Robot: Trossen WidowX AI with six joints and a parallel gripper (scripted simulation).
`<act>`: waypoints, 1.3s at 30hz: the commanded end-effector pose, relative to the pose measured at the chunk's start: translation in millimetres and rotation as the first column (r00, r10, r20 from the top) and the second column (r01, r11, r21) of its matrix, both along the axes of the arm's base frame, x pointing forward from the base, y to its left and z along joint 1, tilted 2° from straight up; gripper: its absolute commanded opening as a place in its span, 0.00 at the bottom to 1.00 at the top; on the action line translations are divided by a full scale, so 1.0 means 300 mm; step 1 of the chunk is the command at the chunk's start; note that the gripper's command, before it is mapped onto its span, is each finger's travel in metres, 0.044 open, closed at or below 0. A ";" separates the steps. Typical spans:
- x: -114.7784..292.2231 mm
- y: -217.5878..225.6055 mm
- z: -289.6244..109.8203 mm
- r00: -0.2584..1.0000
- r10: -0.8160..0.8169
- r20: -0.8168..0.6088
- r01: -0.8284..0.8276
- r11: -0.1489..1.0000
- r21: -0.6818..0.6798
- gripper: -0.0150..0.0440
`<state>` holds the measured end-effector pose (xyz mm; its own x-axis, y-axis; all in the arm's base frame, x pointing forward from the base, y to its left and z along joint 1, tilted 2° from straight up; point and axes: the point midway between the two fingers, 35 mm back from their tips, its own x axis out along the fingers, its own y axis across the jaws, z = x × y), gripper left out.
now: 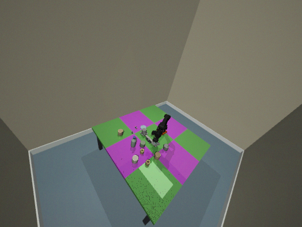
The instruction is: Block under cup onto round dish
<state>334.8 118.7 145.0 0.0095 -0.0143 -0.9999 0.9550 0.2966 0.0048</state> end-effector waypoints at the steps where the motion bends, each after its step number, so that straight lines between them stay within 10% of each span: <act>1: -0.007 -0.002 -0.036 1.000 -0.005 -0.013 0.005 1.000 -0.001 0.69; 28: -0.007 -0.004 -0.159 1.000 -0.005 -0.013 0.005 1.000 -0.001 0.69; 39: -0.007 -0.004 -0.159 1.000 -0.005 -0.013 0.005 1.000 -0.001 0.44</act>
<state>333.3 117.4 98.6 0.0009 -0.0173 -0.9998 0.9559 0.2936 -0.0043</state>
